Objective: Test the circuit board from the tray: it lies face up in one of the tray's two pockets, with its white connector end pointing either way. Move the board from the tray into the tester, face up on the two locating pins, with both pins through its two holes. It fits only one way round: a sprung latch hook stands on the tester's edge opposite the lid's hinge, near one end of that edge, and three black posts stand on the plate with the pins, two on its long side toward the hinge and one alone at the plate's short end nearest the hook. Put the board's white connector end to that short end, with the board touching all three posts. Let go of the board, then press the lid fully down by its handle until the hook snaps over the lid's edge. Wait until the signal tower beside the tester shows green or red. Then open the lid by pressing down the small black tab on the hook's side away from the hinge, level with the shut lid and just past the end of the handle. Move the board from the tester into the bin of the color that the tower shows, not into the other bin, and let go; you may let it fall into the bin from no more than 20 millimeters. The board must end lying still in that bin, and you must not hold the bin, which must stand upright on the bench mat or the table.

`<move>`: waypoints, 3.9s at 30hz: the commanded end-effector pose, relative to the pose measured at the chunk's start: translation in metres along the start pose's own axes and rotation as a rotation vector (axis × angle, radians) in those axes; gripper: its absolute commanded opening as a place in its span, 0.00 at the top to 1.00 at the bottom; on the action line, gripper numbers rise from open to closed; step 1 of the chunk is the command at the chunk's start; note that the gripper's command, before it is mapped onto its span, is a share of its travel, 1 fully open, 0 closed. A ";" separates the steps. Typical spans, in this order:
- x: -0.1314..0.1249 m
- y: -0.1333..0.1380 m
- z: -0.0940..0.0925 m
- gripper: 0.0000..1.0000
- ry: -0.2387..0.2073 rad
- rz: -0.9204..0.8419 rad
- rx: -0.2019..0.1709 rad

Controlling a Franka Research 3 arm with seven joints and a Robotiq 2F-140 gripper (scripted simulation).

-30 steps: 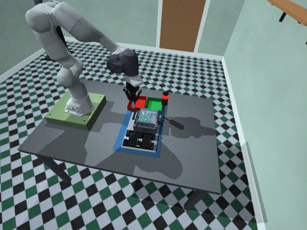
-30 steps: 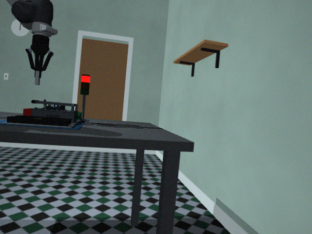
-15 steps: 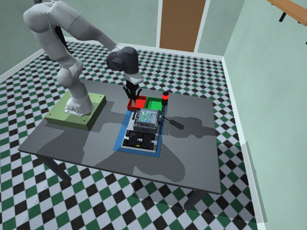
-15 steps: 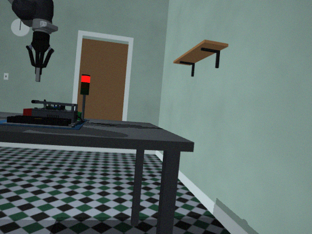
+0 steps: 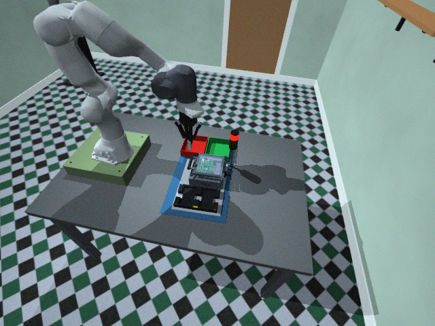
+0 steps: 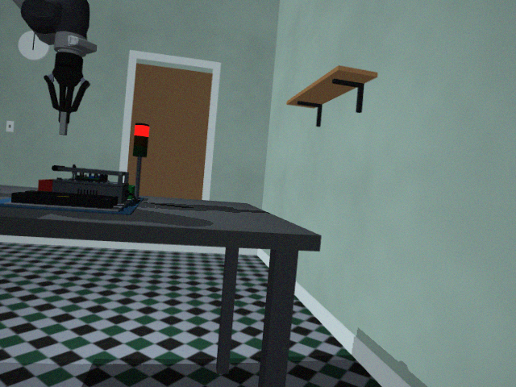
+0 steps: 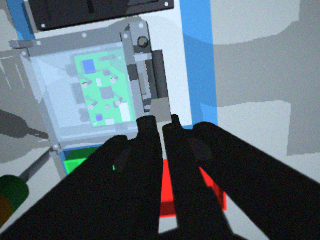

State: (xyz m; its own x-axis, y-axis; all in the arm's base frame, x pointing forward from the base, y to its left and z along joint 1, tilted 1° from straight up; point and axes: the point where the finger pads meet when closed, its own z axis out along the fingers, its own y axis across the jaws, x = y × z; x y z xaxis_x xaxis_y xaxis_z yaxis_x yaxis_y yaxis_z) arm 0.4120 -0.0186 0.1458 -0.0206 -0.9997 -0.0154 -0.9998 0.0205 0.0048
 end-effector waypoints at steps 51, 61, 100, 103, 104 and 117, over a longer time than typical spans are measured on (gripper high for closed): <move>-0.065 -0.005 0.069 1.00 -0.001 0.015 -0.001; -0.065 -0.005 0.069 1.00 -0.001 0.015 -0.001; -0.066 -0.004 0.096 1.00 -0.001 0.015 -0.001; -0.066 -0.004 0.096 1.00 -0.001 0.015 -0.001; -0.066 -0.004 0.096 1.00 -0.001 0.015 -0.001; -0.066 -0.004 0.098 1.00 -0.001 0.015 -0.001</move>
State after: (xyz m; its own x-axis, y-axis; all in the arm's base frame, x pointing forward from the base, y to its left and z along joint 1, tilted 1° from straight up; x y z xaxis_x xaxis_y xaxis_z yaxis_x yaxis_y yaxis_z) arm 0.4182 0.0473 0.0505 -0.0399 -0.9991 -0.0153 -0.9992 0.0398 0.0061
